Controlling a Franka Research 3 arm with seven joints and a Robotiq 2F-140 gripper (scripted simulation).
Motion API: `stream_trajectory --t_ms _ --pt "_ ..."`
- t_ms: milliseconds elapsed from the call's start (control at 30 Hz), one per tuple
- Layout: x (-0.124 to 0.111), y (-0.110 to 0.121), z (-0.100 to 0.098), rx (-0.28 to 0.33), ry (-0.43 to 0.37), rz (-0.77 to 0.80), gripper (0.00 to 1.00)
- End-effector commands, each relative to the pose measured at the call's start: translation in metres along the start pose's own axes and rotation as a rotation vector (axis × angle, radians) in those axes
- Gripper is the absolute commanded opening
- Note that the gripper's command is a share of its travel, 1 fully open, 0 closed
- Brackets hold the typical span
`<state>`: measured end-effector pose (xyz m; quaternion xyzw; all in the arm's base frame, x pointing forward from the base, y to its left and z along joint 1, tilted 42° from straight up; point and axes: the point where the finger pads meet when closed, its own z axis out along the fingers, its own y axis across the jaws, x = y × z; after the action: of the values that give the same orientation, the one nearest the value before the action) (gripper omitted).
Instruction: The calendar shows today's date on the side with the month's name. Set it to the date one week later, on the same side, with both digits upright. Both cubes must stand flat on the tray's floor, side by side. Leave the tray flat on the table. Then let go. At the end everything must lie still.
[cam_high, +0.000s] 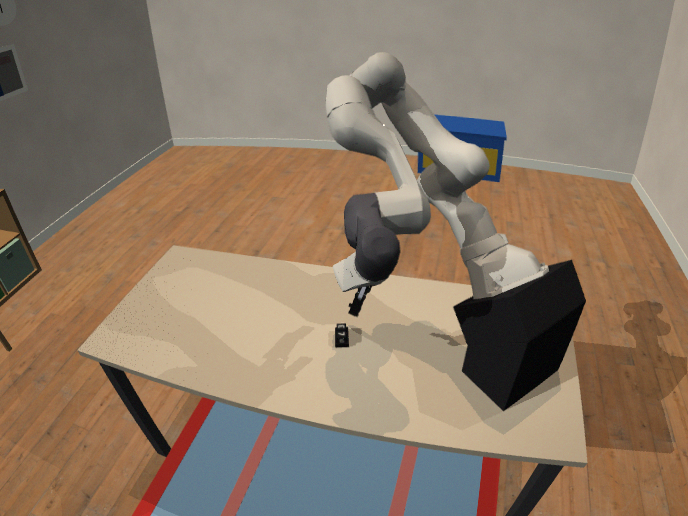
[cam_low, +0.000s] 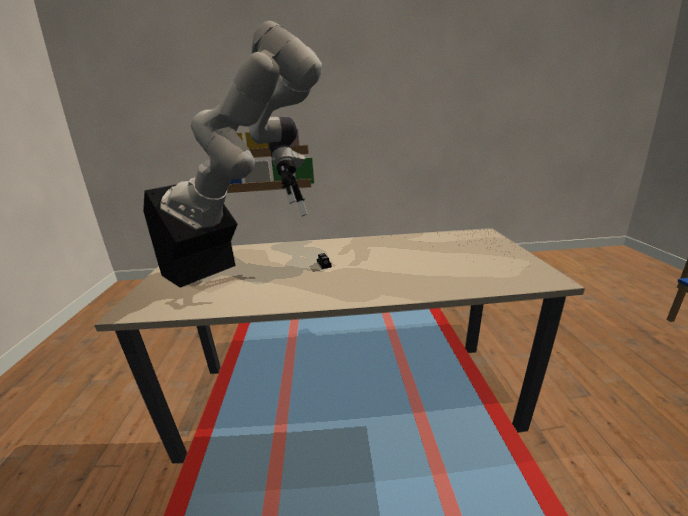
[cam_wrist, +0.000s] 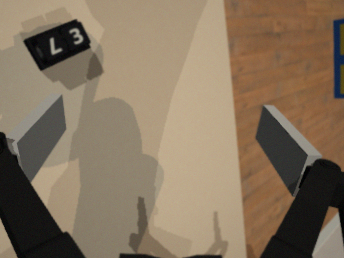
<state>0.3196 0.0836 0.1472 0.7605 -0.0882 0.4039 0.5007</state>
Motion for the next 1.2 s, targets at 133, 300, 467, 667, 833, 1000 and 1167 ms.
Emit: stream_trajectory --t_ms 133,300,467,667,833,1000,1167 --pt "-0.002 -0.01 0.001 0.038 -0.022 -0.074 1.0" --pt "-0.002 -0.01 0.001 0.038 -0.022 -0.074 1.0" --pt "-0.002 -0.01 0.001 0.038 -0.022 -0.074 1.0" --pt "-0.002 -0.01 0.001 0.038 -0.022 -0.074 1.0" --pt "0.005 -0.021 0.019 0.101 -0.091 -0.129 1.0" --pt "0.005 -0.021 0.019 0.101 -0.091 -0.129 1.0" --pt "0.005 -0.021 0.019 0.101 -0.091 -0.129 1.0"
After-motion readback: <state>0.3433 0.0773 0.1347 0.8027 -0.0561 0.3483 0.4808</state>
